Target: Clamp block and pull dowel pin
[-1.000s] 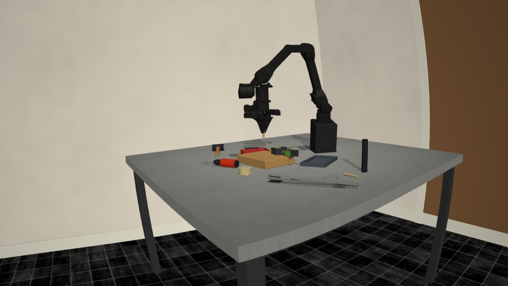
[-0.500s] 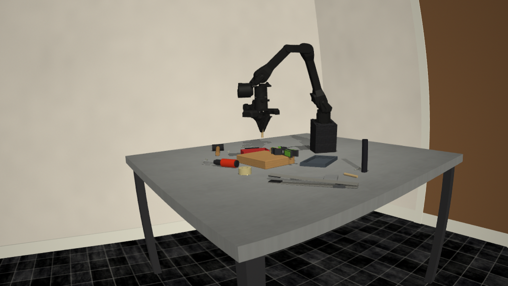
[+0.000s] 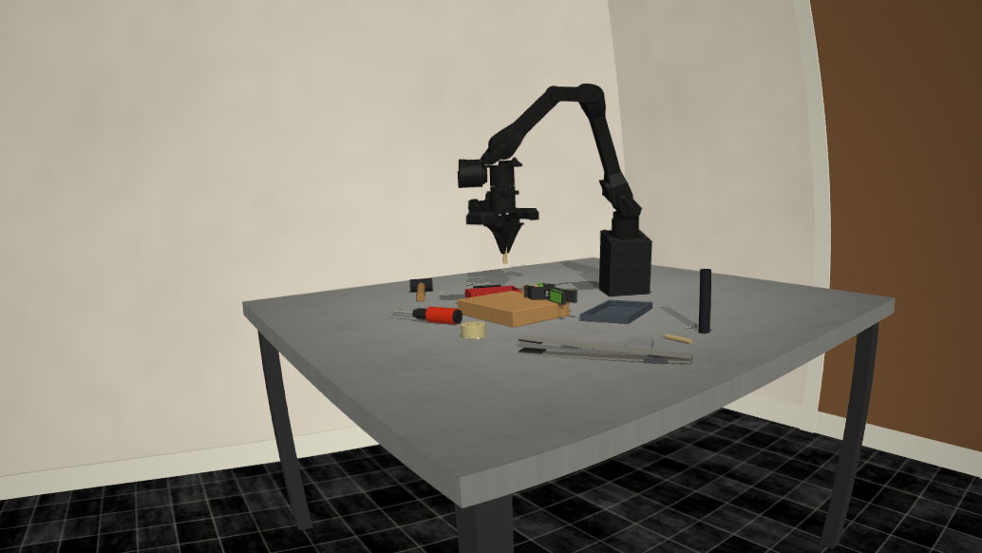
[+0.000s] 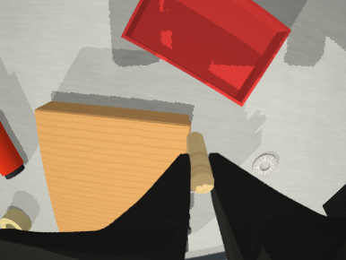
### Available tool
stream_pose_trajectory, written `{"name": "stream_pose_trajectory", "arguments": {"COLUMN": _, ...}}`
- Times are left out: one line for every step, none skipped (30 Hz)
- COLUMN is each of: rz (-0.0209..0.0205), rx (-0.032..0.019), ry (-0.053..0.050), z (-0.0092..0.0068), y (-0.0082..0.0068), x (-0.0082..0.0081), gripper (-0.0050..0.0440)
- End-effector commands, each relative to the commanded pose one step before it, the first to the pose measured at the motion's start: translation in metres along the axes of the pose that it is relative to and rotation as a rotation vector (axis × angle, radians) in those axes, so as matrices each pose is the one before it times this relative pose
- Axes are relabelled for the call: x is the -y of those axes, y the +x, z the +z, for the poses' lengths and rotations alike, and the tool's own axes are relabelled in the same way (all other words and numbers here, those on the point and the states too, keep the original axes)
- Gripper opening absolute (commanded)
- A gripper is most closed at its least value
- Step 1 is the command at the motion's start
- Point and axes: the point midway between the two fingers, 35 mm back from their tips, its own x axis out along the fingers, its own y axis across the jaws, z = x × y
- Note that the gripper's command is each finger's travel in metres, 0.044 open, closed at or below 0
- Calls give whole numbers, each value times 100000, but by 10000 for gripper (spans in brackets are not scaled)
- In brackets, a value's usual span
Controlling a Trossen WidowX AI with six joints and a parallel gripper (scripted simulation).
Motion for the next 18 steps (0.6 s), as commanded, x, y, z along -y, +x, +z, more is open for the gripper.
{"name": "stream_pose_trajectory", "arguments": {"rz": -331, "rx": -657, "ry": 1033, "z": 415, "y": 7, "x": 252, "gripper": 0}}
{"name": "stream_pose_trajectory", "arguments": {"rz": 4, "rx": -6, "ry": 264, "z": 90, "y": -27, "x": 46, "gripper": 0}}
{"name": "stream_pose_trajectory", "arguments": {"rz": 4, "rx": -6, "ry": 264, "z": 90, "y": -27, "x": 46, "gripper": 0}}
{"name": "stream_pose_trajectory", "arguments": {"rz": 4, "rx": -6, "ry": 264, "z": 90, "y": -27, "x": 46, "gripper": 0}}
{"name": "stream_pose_trajectory", "arguments": {"rz": 4, "rx": -6, "ry": 264, "z": 90, "y": -27, "x": 46, "gripper": 0}}
{"name": "stream_pose_trajectory", "arguments": {"rz": 5, "rx": -7, "ry": 264, "z": 90, "y": -27, "x": 46, "gripper": 0}}
{"name": "stream_pose_trajectory", "arguments": {"rz": 5, "rx": -7, "ry": 264, "z": 90, "y": -27, "x": 46, "gripper": 0}}
{"name": "stream_pose_trajectory", "arguments": {"rz": 5, "rx": -7, "ry": 264, "z": 90, "y": -27, "x": 47, "gripper": 0}}
{"name": "stream_pose_trajectory", "arguments": {"rz": 0, "rx": 0, "ry": 0, "z": 0, "y": 0, "x": 0, "gripper": 0}}
{"name": "stream_pose_trajectory", "arguments": {"rz": 0, "rx": 0, "ry": 0, "z": 0, "y": 0, "x": 0, "gripper": 0}}
{"name": "stream_pose_trajectory", "arguments": {"rz": 5, "rx": -7, "ry": 264, "z": 90, "y": -27, "x": 47, "gripper": 0}}
{"name": "stream_pose_trajectory", "arguments": {"rz": 5, "rx": -7, "ry": 264, "z": 90, "y": -27, "x": 47, "gripper": 0}}
{"name": "stream_pose_trajectory", "arguments": {"rz": 5, "rx": -7, "ry": 264, "z": 90, "y": -27, "x": 47, "gripper": 0}}
{"name": "stream_pose_trajectory", "arguments": {"rz": 6, "rx": -7, "ry": 264, "z": 90, "y": -27, "x": 47, "gripper": 0}}
{"name": "stream_pose_trajectory", "arguments": {"rz": 6, "rx": -8, "ry": 264, "z": 90, "y": -27, "x": 47, "gripper": 0}}
{"name": "stream_pose_trajectory", "arguments": {"rz": 6, "rx": -8, "ry": 264, "z": 90, "y": -27, "x": 47, "gripper": 0}}
{"name": "stream_pose_trajectory", "arguments": {"rz": 6, "rx": -8, "ry": 264, "z": 90, "y": -27, "x": 47, "gripper": 0}}
{"name": "stream_pose_trajectory", "arguments": {"rz": 6, "rx": -8, "ry": 264, "z": 90, "y": -27, "x": 47, "gripper": 0}}
